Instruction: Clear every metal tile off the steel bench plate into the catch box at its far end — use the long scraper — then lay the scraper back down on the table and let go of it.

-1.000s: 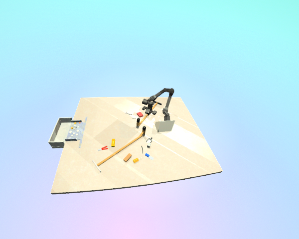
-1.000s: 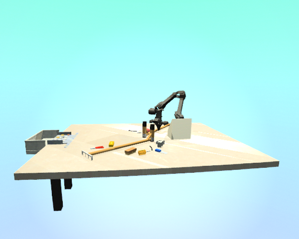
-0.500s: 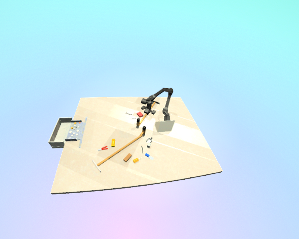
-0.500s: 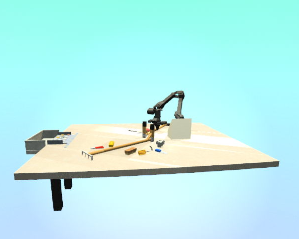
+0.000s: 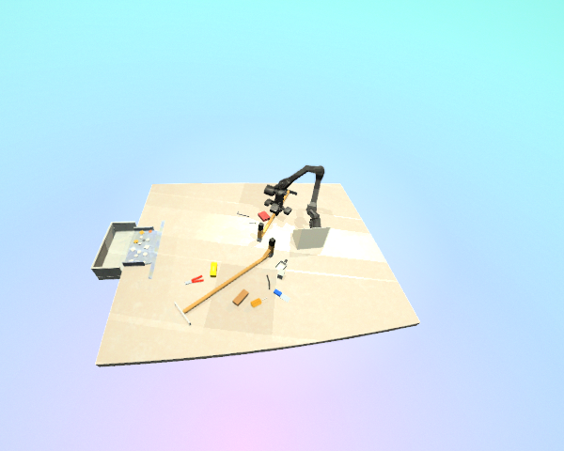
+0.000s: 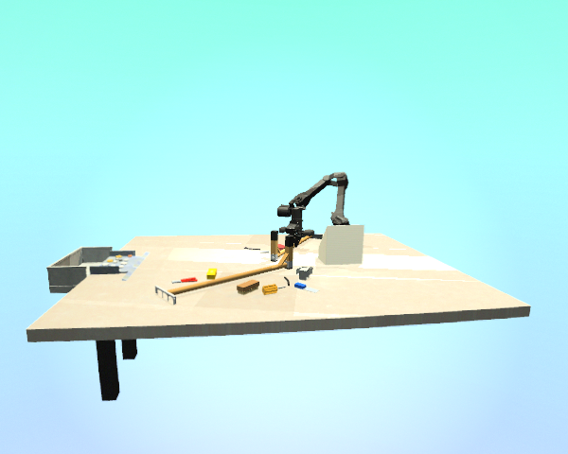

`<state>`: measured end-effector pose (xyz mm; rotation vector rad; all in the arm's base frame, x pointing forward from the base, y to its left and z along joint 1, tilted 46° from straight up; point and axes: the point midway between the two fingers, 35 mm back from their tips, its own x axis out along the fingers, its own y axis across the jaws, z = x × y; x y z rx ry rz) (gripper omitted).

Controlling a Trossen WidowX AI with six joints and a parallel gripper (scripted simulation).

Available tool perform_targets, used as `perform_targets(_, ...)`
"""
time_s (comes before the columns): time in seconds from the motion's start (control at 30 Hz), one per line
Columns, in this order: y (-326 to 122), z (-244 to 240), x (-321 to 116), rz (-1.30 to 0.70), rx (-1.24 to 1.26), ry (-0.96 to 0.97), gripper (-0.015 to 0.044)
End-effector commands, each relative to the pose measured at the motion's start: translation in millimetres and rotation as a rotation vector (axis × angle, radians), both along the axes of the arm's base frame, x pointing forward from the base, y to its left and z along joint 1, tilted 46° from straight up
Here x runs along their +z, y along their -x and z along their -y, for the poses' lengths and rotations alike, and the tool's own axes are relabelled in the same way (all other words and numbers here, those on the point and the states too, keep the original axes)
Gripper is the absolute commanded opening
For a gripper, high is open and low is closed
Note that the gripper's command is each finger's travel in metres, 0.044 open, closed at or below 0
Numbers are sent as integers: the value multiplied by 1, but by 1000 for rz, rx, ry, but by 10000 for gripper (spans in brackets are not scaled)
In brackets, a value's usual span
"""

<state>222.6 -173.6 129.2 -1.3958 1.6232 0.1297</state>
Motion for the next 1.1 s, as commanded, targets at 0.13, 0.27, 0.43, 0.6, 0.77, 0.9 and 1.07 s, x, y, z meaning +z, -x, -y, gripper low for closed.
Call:
perform_targets(0.13, -9, 5, 5, 4, 0, 3, 0)
perform_targets(0.27, -12, 6, 7, 4, 0, 3, 0)
perform_targets(0.43, -17, 8, 9, 4, 0, 4, 0)
perform_targets(0.6, -21, 10, 11, 5, 0, 4, 0)
perform_targets(0.77, -25, 12, 12, 5, 0, 4, 0)
perform_targets(0.9, -28, 14, 14, 5, 0, 4, 0)
perform_targets(1.07, -32, 16, 16, 5, 0, 5, 0)
